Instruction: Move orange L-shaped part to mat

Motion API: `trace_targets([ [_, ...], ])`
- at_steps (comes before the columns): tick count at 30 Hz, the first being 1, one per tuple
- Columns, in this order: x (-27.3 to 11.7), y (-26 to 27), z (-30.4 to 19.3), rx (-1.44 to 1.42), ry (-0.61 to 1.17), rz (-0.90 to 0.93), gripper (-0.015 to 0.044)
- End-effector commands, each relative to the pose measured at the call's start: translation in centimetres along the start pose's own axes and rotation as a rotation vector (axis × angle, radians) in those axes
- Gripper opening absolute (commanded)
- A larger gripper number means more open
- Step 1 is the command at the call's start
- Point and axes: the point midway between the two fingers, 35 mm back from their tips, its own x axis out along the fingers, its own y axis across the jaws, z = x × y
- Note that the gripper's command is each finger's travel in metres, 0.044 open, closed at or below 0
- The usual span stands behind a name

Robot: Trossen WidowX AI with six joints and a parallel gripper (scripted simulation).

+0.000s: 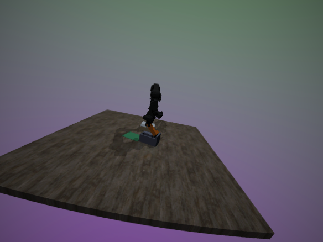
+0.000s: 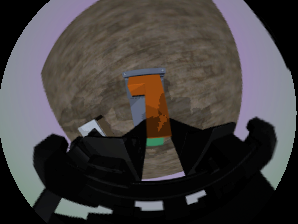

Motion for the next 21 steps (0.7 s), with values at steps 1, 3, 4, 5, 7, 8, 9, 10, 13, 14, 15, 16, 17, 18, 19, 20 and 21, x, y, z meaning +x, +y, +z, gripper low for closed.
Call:
trace_targets([
  [1, -0.7, 0.0, 0.1, -0.007, -0.007, -0.002, 0.0],
  [3, -1.0, 0.0, 0.1, -0.007, -0.007, -0.002, 0.0],
  [4, -0.9, 0.0, 0.1, -0.007, -0.007, -0.002, 0.0],
  [5, -0.8, 0.0, 0.1, -0.007, -0.007, -0.002, 0.0],
  [7, -0.9, 0.0, 0.1, -0.007, -0.007, -0.002, 0.0],
  [8, -0.9, 0.0, 0.1, -0.007, -0.007, -0.002, 0.0],
  [9, -1.0, 0.0, 0.1, -0.007, -0.007, -0.002, 0.0],
  [10, -1.1, 0.0, 0.1, -0.007, -0.007, -0.002, 0.0],
  [13, -1.2, 0.0, -0.1, -0.007, -0.006, -0.002, 0.0],
  [14, -1.2, 0.0, -0.3, -0.007, -0.006, -0.002, 0.0],
  [15, -1.2, 0.0, -0.6, -0.007, -0.006, -0.002, 0.0],
  [16, -1.1, 0.0, -0.9, -0.007, -0.006, -0.002, 0.0],
  [17, -1.1, 0.0, -1.3, -0.007, -0.005, -0.002, 0.0],
  [18, -1.1, 0.0, -1.7, -0.007, -0.005, -0.002, 0.0],
  [19, -1.0, 0.1, -2.2, -0.007, -0.005, -0.002, 0.0],
  [20, -1.0, 0.1, -2.6, -0.007, -0.004, -0.002, 0.0],
  [21, -1.0, 0.1, -3.0, -0.007, -0.004, -0.002, 0.0],
])
